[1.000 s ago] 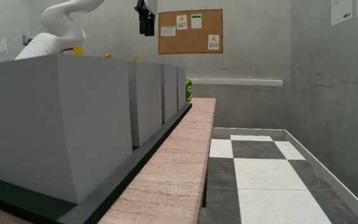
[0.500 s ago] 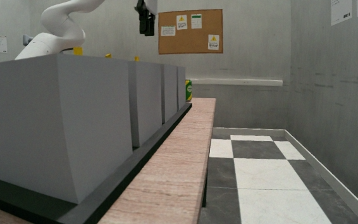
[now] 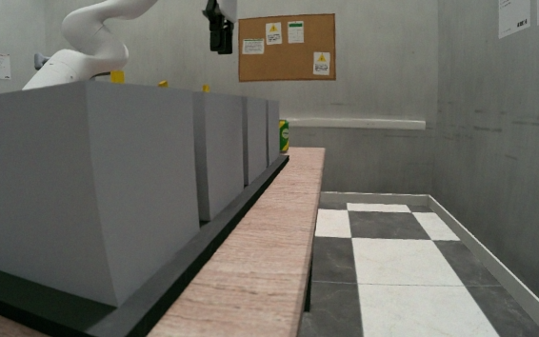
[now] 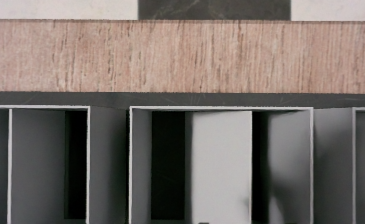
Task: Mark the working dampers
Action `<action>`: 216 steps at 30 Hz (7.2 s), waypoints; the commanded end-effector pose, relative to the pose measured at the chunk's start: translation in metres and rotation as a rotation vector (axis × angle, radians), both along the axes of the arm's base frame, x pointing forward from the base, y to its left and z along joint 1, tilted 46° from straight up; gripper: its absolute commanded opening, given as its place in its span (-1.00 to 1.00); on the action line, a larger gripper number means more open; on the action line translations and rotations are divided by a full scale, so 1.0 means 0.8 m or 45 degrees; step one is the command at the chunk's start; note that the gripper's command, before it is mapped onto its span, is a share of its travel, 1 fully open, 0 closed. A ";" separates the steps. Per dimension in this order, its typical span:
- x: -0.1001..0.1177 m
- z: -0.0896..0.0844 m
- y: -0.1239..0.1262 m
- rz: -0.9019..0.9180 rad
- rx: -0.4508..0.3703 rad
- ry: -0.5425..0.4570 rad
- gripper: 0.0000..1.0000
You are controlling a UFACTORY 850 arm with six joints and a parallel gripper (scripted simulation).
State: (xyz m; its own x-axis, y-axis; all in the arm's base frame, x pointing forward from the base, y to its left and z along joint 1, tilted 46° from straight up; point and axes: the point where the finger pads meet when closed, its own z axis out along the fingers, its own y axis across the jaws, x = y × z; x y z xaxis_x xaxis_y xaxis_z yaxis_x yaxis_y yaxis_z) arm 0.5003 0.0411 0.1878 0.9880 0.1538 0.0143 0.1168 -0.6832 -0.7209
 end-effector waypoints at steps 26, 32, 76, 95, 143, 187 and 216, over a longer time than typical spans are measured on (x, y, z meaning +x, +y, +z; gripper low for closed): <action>0.002 0.036 0.032 -0.002 -0.006 -0.002 -0.22; 0.000 0.068 0.062 -0.003 -0.009 -0.003 -0.22; -0.026 0.168 0.158 -0.001 0.000 -0.002 -0.22; -0.026 0.168 0.158 -0.001 0.000 -0.002 -0.22; -0.026 0.168 0.158 -0.001 0.000 -0.002 -0.22; -0.167 0.135 0.145 0.000 0.096 0.013 -0.22; -0.173 0.103 0.182 0.001 0.096 0.013 -0.22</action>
State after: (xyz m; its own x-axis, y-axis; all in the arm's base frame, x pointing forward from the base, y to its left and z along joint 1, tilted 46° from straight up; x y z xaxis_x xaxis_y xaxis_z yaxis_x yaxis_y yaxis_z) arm 0.3625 0.1778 0.2772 0.9880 0.1541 0.0136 0.1084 -0.6272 -0.7712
